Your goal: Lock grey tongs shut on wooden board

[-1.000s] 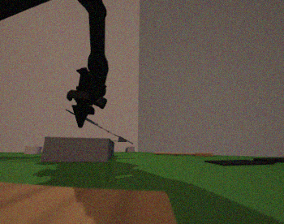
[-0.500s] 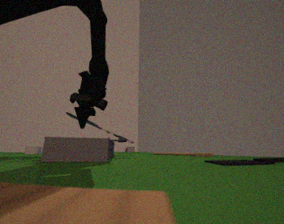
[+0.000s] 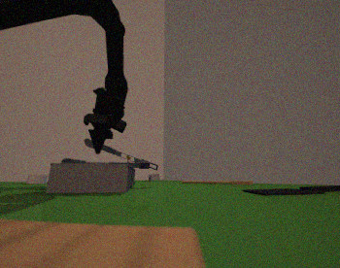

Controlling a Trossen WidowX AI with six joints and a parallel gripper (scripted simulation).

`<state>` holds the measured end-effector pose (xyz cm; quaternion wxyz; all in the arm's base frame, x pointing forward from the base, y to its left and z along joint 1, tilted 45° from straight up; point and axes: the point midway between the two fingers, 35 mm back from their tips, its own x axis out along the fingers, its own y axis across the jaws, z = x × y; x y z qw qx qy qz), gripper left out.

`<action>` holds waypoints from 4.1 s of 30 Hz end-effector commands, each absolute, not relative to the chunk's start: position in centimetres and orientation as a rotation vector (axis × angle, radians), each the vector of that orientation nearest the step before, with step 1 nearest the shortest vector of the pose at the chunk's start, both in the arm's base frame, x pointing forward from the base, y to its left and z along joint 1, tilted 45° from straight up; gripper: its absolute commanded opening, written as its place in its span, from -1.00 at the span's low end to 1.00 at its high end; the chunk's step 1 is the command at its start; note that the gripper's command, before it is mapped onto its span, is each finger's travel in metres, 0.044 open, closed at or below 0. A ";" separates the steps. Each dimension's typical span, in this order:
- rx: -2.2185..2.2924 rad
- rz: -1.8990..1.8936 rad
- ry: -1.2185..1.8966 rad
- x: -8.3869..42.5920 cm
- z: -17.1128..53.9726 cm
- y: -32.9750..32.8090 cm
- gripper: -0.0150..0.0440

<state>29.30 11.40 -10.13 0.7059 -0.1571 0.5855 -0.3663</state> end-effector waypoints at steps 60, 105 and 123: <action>-0.347 -0.804 1.301 29.9 -6.6 19.7 0.33; -0.135 -0.967 1.176 36.1 -10.3 11.9 1.00; -0.136 -0.968 1.176 36.4 -12.5 9.8 1.00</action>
